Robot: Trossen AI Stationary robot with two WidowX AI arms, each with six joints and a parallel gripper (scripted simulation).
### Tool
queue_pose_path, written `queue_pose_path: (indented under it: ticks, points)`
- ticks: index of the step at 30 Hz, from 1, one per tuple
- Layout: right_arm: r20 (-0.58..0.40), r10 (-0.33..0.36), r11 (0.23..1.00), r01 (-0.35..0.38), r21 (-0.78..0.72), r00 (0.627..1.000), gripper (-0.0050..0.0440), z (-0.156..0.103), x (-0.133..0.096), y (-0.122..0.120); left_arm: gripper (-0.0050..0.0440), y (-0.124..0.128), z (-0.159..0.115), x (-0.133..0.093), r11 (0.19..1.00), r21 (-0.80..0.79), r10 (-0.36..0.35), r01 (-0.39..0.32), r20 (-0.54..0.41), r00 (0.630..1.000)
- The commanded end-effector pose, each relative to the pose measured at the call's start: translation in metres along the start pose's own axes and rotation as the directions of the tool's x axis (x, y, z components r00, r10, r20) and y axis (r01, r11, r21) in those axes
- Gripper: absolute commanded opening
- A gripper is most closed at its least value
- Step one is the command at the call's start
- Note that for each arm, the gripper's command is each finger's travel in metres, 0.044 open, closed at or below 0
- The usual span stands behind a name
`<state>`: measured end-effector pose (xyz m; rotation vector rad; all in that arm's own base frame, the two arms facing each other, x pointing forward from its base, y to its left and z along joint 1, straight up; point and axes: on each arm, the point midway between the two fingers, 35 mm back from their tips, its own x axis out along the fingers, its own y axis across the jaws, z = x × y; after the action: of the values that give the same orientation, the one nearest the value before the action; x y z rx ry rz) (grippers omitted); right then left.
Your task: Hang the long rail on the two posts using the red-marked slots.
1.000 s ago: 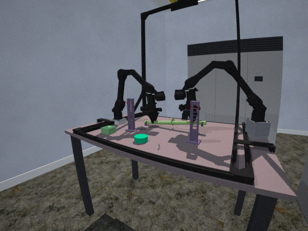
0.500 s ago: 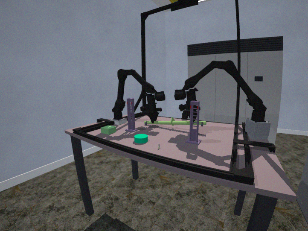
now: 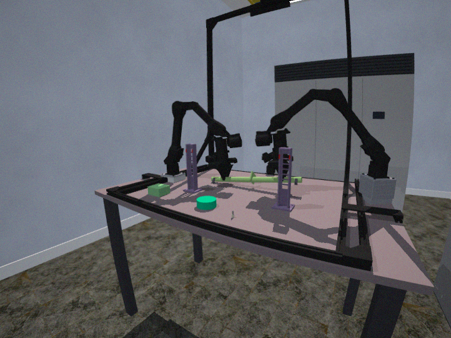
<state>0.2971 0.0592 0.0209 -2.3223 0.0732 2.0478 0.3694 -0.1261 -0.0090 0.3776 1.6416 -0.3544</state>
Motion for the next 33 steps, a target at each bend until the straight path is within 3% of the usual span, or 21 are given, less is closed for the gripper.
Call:
queue_pose_path:
  ticks: [1,15,33]
  points:
    - [0.018,0.0,1.0,0.001,-0.004,1.0,0.0,0.002,0.002,0.0,0.0,0.001,0.002,-0.001,1.0,-0.003,0.003,-0.003,0.013,1.0]
    - [0.104,0.0,1.0,0.0,0.004,0.995,0.0,-0.001,-0.036,0.003,0.0,0.003,0.001,-0.005,1.0,0.004,0.001,-0.001,0.104,0.995]
    - [0.106,0.0,1.0,0.0,0.004,0.994,0.0,0.0,-0.034,0.003,0.0,0.003,0.001,-0.003,1.0,0.005,0.001,-0.001,0.106,0.994]
